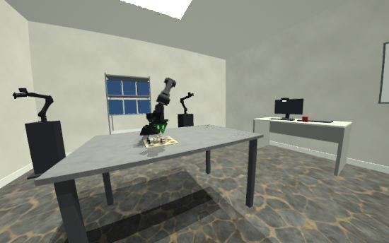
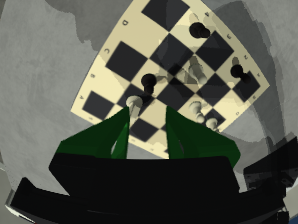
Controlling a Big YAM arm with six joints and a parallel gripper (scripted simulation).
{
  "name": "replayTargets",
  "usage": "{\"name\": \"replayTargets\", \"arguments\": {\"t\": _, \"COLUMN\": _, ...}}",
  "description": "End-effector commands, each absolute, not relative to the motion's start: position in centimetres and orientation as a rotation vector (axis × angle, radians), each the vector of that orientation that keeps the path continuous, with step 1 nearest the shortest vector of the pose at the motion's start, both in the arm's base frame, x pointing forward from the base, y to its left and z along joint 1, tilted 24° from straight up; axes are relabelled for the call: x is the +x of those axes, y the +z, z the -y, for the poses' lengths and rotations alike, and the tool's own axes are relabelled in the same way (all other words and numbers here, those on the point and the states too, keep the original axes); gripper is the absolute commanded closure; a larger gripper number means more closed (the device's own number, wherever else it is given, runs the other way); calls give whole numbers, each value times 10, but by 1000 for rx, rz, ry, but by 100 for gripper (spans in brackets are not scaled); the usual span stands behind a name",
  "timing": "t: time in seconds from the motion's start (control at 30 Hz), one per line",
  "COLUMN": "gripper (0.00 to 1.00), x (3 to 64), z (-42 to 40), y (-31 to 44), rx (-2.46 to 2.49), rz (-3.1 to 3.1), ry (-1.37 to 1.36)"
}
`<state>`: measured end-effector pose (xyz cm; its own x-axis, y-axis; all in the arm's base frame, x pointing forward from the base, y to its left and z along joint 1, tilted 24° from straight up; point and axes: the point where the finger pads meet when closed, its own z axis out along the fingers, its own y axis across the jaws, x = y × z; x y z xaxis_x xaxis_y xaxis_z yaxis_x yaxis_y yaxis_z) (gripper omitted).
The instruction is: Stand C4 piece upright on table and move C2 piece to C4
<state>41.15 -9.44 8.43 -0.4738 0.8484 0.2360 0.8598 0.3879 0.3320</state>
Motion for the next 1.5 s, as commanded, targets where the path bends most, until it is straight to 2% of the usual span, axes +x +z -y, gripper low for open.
{"name": "replayTargets", "arguments": {"t": 0.0, "gripper": 67, "x": 416, "z": 91, "y": 78, "rx": -1603, "rz": 2599, "ry": -643}}
{"name": "replayTargets", "arguments": {"t": 1.47, "gripper": 67, "x": 420, "z": 84, "y": 62, "rx": -1607, "rz": 2608, "ry": -648}}
